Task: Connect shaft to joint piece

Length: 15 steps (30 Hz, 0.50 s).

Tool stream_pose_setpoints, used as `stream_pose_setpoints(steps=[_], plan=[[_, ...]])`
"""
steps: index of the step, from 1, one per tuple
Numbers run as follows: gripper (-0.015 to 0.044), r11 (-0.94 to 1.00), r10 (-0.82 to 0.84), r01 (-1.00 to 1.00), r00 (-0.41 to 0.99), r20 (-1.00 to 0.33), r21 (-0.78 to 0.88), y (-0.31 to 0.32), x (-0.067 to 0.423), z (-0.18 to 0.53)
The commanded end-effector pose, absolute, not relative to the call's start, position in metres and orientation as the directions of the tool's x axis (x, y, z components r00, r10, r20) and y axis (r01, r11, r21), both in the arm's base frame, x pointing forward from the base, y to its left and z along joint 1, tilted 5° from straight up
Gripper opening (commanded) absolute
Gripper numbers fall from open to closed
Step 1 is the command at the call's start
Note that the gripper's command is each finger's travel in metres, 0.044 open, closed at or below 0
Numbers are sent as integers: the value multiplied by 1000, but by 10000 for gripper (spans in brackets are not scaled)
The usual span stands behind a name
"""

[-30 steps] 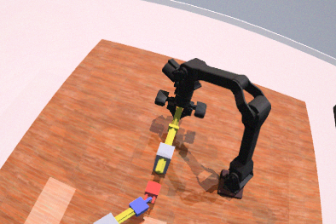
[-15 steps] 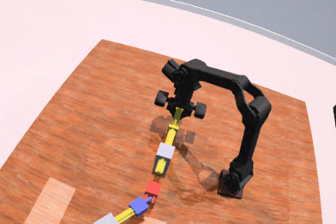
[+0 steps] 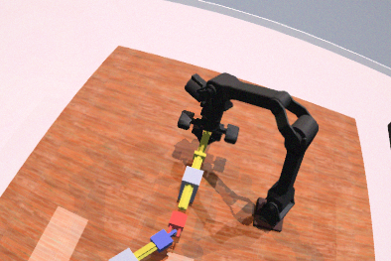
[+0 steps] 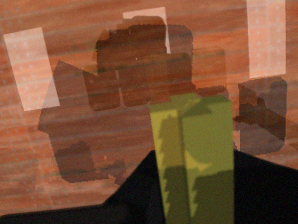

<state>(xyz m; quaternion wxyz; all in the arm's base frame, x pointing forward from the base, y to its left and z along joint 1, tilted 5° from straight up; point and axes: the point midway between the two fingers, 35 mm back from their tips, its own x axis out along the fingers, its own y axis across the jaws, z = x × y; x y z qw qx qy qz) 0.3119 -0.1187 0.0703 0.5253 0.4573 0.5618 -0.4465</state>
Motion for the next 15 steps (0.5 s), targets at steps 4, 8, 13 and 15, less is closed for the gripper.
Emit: stream_pose_setpoints(steps=[4, 8, 13, 15], plan=[[0, 177, 41, 984, -34, -999, -26, -106, 310, 69], [0, 177, 42, 984, -34, -999, -26, -100, 309, 69], [0, 177, 42, 984, -34, -999, -26, -92, 307, 69], [0, 177, 43, 984, -34, -999, -26, -89, 307, 69]])
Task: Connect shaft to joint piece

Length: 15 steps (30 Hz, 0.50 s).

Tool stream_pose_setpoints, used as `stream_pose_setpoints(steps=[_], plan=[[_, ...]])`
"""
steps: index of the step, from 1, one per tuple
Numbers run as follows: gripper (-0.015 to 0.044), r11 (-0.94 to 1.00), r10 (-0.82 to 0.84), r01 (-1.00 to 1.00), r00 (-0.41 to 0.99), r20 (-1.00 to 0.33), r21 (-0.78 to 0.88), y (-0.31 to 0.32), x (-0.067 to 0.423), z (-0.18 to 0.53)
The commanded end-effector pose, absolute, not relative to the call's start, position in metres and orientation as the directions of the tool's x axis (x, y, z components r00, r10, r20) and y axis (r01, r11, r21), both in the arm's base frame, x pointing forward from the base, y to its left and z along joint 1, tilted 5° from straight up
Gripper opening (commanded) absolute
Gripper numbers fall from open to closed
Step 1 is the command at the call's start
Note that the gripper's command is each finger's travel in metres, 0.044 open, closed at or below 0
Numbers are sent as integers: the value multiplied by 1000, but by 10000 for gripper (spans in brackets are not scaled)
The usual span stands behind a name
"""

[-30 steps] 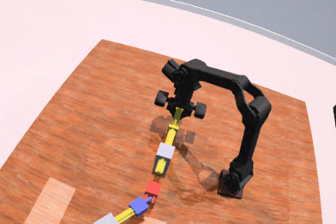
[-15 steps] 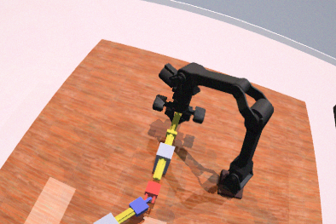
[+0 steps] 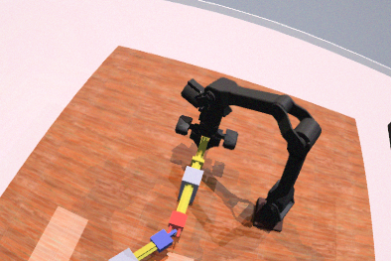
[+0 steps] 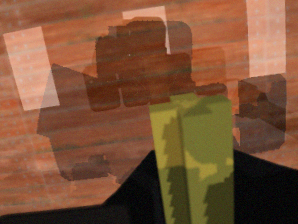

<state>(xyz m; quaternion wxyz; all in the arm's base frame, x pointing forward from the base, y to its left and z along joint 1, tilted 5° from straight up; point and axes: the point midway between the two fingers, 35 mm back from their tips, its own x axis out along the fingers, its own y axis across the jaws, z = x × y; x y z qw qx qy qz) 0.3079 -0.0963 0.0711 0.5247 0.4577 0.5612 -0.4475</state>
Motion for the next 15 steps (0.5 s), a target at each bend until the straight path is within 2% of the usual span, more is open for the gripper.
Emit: stream_pose_setpoints(steps=[1, 15], plan=[[0, 177, 43, 984, -34, -999, -26, -88, 307, 69], [0, 177, 45, 984, -34, -998, -26, -67, 303, 70]])
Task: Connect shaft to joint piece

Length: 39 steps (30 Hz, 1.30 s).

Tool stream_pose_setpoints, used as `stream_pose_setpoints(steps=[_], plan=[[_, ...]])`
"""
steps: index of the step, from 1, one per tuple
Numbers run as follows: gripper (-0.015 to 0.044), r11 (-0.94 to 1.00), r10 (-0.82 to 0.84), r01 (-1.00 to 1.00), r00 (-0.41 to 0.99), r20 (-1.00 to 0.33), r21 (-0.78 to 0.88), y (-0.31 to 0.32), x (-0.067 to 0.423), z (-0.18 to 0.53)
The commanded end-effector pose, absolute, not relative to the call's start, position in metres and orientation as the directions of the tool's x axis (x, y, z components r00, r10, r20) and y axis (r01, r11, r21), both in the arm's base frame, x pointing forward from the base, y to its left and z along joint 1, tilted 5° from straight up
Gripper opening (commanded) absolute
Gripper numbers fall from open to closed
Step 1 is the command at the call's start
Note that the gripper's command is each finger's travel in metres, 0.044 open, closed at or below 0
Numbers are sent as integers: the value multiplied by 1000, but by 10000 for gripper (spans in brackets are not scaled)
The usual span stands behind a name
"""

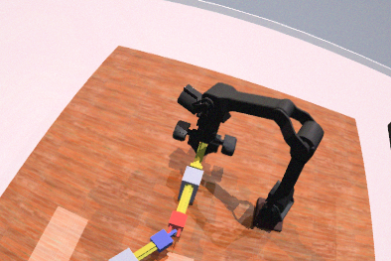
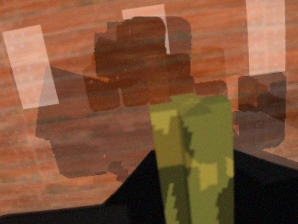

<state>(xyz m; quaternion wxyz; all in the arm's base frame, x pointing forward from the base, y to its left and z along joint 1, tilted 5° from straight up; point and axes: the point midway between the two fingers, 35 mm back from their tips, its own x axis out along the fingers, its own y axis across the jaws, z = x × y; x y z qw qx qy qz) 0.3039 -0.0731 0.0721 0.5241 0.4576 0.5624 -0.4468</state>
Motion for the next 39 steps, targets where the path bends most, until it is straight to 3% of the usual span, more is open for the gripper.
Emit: stream_pose_setpoints(steps=[1, 17, 20, 25, 39], plan=[[0, 177, 45, 984, -34, -998, -26, -66, 303, 70], [0, 181, 47, 983, -32, -998, -23, -64, 302, 72], [67, 181, 47, 983, -32, -998, -23, -64, 302, 72], [67, 181, 47, 983, -32, -998, -23, -64, 302, 72], [434, 181, 47, 983, -32, -998, -23, -64, 302, 72]])
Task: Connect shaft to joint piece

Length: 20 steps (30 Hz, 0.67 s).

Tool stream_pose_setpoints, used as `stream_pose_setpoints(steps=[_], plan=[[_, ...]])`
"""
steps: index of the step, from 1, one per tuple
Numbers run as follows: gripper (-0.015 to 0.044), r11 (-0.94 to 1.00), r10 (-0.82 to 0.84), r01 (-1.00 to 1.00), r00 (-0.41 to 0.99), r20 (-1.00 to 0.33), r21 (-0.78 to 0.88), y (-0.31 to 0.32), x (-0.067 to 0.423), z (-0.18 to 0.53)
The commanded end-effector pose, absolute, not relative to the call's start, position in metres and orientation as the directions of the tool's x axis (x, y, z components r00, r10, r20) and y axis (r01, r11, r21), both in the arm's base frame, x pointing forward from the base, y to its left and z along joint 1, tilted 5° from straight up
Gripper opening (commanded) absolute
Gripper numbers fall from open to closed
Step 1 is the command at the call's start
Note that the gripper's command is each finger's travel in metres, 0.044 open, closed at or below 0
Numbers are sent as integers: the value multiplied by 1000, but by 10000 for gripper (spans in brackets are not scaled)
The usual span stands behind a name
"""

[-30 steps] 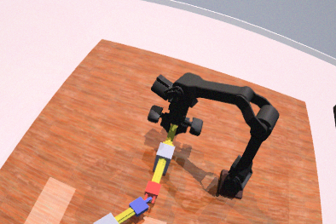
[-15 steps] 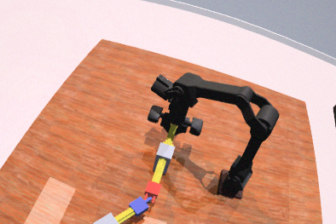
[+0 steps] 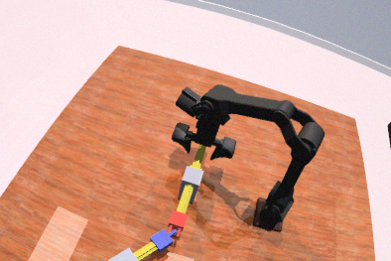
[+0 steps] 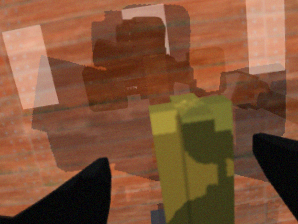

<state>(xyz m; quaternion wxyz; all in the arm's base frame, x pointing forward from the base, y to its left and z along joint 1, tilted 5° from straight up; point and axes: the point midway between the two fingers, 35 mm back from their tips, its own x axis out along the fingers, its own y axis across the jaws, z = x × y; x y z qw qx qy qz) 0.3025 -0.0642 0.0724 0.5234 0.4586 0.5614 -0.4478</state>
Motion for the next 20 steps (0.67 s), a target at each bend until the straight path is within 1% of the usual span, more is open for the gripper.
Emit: stream_pose_setpoints(steps=[1, 15, 20], plan=[[440, 181, 47, 983, -32, -998, -23, -64, 302, 72], [440, 181, 47, 983, -32, -998, -23, -64, 302, 72], [440, 177, 45, 984, -34, -998, -26, -66, 303, 100]])
